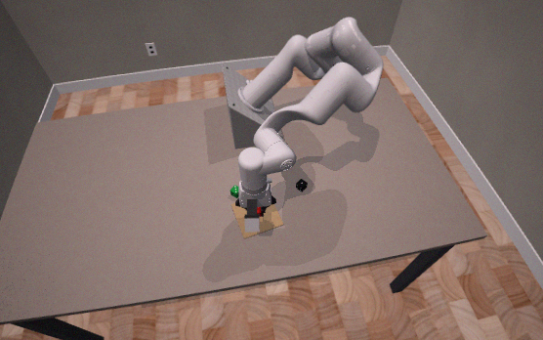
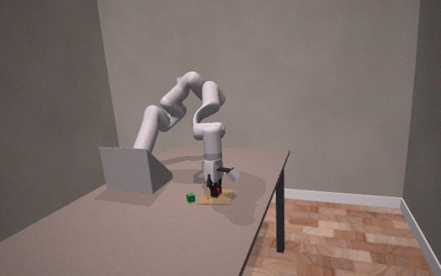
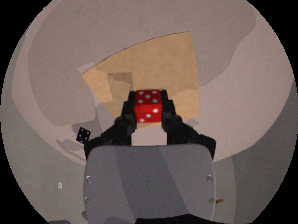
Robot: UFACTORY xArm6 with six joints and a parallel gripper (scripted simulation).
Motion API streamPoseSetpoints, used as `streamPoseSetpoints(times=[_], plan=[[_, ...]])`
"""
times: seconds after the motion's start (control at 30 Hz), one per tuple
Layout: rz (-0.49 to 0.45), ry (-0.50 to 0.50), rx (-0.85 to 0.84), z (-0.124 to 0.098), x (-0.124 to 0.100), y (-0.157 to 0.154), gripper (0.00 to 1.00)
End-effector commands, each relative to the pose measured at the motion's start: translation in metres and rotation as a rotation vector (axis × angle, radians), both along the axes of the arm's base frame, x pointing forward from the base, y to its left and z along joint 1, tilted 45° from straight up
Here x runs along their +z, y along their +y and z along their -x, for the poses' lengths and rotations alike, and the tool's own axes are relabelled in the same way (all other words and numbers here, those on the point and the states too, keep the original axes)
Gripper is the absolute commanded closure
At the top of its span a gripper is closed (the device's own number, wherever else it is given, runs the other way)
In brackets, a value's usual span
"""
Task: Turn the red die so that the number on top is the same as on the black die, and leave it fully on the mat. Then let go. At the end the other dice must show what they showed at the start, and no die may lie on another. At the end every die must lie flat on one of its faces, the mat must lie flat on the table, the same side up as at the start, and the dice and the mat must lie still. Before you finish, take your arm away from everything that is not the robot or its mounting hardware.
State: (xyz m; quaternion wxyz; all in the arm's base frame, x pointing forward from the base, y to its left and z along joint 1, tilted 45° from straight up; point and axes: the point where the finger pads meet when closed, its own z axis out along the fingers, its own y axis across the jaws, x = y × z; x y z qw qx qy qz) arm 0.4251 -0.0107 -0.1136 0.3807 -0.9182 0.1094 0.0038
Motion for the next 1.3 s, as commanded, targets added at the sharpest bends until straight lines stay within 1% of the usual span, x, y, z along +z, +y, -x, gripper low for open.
streamPoseSetpoints(times=[0.0, 1.27], plan=[[0.002, -0.003, -0.002, -0.0012, 0.0007, -0.0012, 0.73], [0.002, -0.003, -0.002, -0.0015, -0.0017, 0.0012, 0.73]])
